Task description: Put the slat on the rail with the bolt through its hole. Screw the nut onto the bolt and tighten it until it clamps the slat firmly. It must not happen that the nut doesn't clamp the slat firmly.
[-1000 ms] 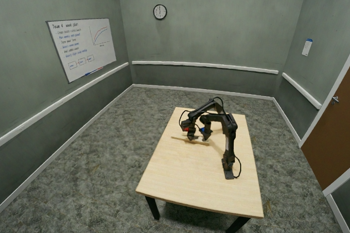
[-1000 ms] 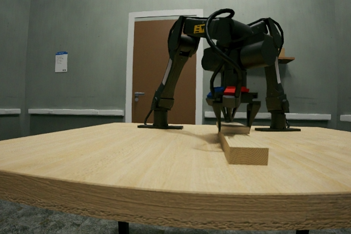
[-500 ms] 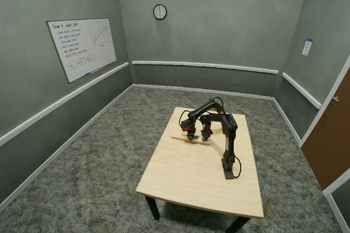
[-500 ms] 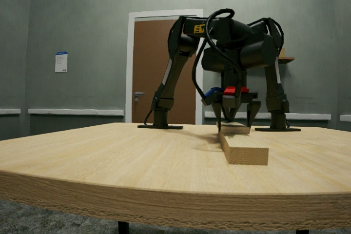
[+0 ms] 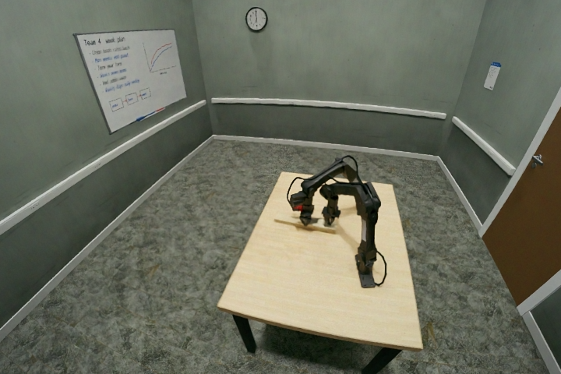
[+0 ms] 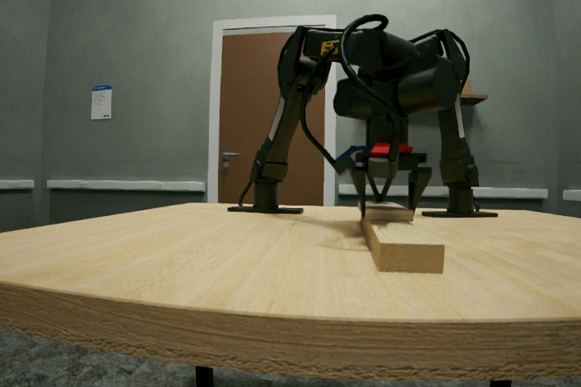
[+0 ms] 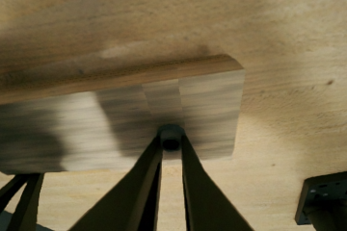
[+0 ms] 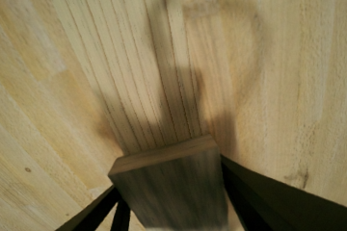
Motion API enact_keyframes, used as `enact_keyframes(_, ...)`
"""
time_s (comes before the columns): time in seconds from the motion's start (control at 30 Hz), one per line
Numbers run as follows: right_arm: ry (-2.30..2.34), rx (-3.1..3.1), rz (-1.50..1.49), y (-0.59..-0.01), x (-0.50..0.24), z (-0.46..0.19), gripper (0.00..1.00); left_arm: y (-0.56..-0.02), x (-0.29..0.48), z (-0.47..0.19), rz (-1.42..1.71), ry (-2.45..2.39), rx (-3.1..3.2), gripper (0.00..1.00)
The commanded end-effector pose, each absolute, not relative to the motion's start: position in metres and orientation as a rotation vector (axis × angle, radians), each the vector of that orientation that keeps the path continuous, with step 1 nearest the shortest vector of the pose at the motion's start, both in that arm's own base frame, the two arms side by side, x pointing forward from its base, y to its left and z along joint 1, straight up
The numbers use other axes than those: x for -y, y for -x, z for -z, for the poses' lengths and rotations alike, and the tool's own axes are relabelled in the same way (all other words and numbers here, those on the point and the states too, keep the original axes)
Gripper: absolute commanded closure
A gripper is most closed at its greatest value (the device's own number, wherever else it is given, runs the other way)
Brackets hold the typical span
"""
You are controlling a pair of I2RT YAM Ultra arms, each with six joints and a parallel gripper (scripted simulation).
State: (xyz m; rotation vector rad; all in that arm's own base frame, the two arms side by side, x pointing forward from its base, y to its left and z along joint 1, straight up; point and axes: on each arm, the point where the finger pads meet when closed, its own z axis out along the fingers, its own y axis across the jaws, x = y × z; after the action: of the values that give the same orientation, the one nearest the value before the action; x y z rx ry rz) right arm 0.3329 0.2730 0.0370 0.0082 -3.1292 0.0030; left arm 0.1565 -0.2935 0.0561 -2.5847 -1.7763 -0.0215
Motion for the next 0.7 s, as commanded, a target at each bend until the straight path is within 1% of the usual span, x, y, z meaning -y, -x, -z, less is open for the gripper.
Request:
enact_keyframes(0.0, -0.01, 3.143, 0.009, -0.3349, -0.274, -0.0426, 0.28, -0.149, 0.2949, -0.0588, -0.008, 2.798, 1.464, 0.88)
enact_keyframes(0.1, -0.01, 3.143, 0.009, -0.3349, -0.274, -0.0426, 0.28, -0.149, 0.2949, -0.0588, -0.005, 2.88, 1.296, 0.88)
enact_keyframes(0.17, -0.01, 3.143, 0.009, -0.3349, -0.274, -0.0426, 0.28, -0.149, 0.2949, -0.0588, -0.005, 2.88, 1.296, 0.88)
enact_keyframes(0.67, -0.01, 3.143, 0.009, -0.3349, -0.274, -0.0426, 0.28, -0.1475, 0.2919, -0.0586, 0.003, 3.124, 0.396, 0.88)
